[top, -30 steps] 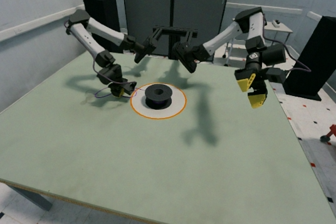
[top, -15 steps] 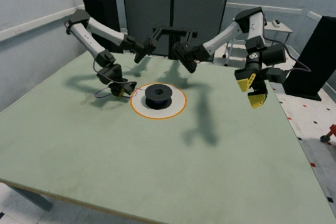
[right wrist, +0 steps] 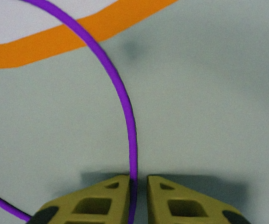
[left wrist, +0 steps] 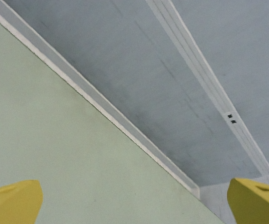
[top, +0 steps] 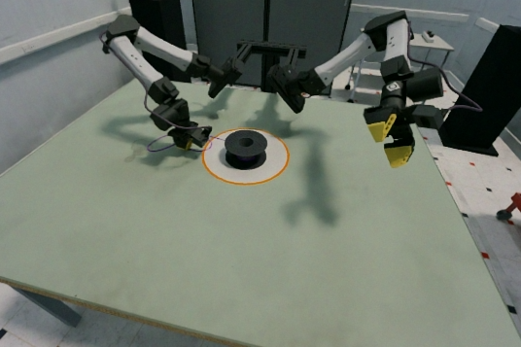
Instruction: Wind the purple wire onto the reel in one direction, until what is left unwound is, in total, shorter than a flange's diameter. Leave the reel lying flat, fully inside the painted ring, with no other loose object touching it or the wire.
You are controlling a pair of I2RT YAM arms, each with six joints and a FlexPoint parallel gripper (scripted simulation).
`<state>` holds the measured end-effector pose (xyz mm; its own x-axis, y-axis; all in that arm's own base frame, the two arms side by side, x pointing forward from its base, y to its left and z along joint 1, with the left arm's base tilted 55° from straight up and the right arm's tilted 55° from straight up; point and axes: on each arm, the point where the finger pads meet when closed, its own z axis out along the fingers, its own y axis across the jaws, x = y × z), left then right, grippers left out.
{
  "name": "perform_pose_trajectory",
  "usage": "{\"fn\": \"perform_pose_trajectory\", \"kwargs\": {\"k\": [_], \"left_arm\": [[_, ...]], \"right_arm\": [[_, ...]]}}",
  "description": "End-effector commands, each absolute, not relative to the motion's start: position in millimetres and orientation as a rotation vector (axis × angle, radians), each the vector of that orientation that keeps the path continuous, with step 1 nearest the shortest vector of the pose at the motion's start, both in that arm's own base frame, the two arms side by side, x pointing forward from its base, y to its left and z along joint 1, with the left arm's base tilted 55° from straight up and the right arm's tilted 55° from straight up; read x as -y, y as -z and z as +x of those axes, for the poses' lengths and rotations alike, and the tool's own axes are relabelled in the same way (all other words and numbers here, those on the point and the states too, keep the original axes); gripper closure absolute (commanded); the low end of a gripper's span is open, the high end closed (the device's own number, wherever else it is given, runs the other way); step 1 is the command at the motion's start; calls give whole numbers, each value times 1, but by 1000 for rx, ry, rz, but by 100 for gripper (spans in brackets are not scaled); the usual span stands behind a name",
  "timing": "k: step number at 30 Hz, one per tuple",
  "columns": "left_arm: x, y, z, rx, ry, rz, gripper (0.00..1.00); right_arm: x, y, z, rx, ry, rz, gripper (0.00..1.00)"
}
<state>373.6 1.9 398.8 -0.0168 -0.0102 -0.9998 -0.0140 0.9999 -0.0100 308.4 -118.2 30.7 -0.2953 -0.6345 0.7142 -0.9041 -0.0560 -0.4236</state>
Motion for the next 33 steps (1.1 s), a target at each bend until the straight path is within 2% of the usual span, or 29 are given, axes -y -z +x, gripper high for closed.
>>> {"fn": "perform_pose_trajectory", "kwargs": {"k": [1,8,33], "left_arm": [[0,-402,375,-1571,0,0,0],[0,-402,375,-1571,0,0,0],[0,-402,375,-1571,0,0,0]], "right_arm": [[126,-26,311,1972,-1272,1641,91],[126,-26,311,1972,-1272,1641,100],[115,-36,298,1972,-1272,1641,100]]}}
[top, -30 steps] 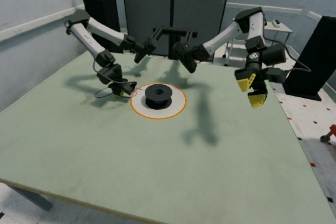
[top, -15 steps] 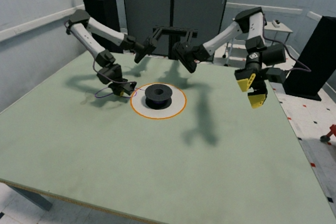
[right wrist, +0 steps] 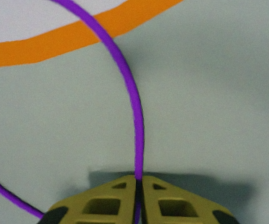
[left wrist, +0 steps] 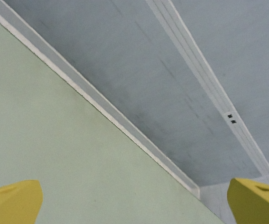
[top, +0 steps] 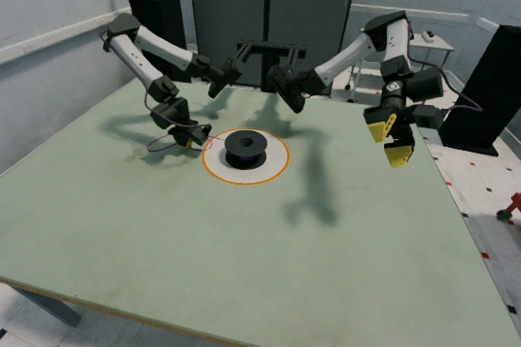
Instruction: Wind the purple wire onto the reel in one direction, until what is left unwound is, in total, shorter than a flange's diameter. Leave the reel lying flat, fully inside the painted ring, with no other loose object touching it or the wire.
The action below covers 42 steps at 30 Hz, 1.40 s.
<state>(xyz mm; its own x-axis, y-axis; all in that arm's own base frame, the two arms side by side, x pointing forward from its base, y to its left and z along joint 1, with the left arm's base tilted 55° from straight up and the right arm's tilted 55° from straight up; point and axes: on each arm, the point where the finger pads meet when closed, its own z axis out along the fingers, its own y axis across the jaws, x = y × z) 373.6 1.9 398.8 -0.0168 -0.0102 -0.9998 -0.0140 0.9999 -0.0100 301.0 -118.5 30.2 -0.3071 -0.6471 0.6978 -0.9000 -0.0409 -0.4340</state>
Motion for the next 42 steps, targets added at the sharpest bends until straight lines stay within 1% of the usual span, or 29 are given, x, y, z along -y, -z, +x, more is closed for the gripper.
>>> {"fn": "perform_pose_trajectory", "kwargs": {"k": [1,12,42], "left_arm": [[0,-402,375,-1571,0,0,0],[0,-402,375,-1571,0,0,0],[0,-402,375,-1571,0,0,0]], "right_arm": [[115,-36,298,1972,-1272,1641,100],[92,-55,293,1972,-1272,1641,100],[97,-50,301,1972,-1272,1641,100]]}}
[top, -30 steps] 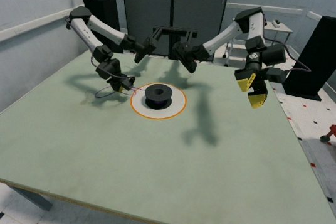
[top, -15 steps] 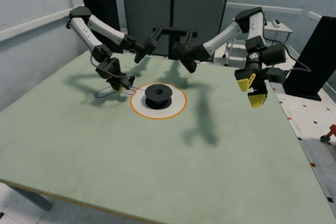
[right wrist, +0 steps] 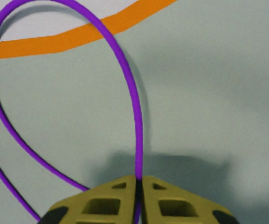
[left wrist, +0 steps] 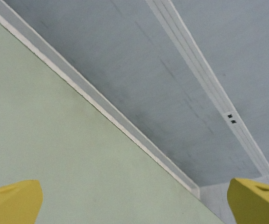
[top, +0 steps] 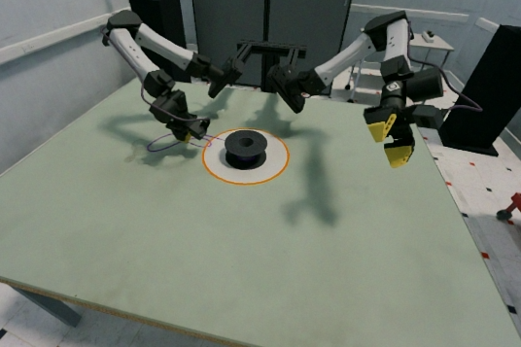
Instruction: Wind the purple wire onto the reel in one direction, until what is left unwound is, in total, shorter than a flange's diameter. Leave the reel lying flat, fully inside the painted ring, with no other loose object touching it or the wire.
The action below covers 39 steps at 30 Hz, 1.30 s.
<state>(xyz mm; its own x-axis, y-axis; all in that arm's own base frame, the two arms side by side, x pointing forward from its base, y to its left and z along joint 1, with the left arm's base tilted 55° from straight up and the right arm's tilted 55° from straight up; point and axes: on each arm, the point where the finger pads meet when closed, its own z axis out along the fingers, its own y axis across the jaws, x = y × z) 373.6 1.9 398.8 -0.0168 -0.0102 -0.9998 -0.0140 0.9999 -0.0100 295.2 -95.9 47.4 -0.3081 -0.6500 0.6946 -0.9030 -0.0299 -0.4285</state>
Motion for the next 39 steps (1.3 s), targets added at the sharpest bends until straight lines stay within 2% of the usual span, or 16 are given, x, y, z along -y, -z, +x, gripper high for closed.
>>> {"fn": "perform_pose_trajectory", "kwargs": {"k": [1,18,30,39], "left_arm": [[0,-402,375,-1571,0,0,0],[0,-402,375,-1571,0,0,26],[3,-393,371,-1592,-20,0,26],[12,-350,349,-1688,-113,1,26]], "right_arm": [[97,-50,301,1972,-1272,1641,100],[97,-50,301,1972,-1272,1641,100],[97,-50,301,1972,-1272,1641,100],[97,-50,301,1972,-1272,1641,100]]}}
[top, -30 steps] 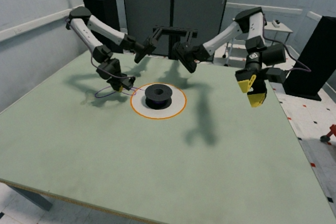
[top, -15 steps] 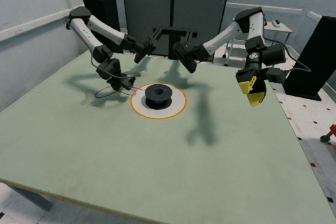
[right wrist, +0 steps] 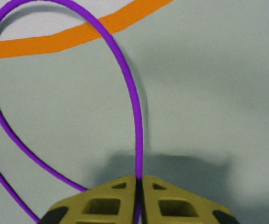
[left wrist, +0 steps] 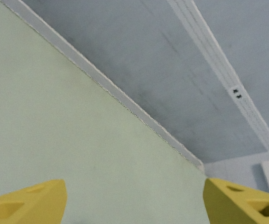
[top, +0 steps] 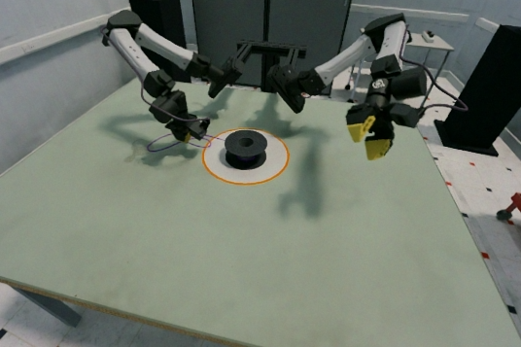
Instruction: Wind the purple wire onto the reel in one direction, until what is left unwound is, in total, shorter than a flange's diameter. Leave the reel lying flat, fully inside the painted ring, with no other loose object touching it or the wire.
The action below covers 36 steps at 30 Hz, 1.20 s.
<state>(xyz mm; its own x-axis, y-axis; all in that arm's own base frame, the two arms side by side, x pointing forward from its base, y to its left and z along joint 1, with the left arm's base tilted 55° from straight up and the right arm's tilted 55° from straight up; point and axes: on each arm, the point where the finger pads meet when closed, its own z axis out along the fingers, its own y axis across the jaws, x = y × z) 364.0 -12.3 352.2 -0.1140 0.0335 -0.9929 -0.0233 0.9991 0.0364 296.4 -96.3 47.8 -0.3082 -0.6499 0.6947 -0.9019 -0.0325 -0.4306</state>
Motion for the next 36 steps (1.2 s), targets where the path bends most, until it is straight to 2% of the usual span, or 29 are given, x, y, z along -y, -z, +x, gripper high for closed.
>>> {"fn": "perform_pose_trajectory", "kwargs": {"k": [1,6,20,22,36], "left_arm": [[13,-343,347,-1704,-129,1,26],[16,-318,339,-1757,-183,2,26],[40,-159,294,-2077,-545,6,26],[40,-159,294,-2077,-545,6,26],[79,-29,256,-2367,-953,11,26]], "right_arm": [[97,-50,301,1972,-1272,1641,100],[97,-50,301,1972,-1272,1641,100],[97,-50,301,1972,-1272,1641,100],[97,-50,301,1972,-1272,1641,100],[97,-50,301,1972,-1272,1641,100]]}}
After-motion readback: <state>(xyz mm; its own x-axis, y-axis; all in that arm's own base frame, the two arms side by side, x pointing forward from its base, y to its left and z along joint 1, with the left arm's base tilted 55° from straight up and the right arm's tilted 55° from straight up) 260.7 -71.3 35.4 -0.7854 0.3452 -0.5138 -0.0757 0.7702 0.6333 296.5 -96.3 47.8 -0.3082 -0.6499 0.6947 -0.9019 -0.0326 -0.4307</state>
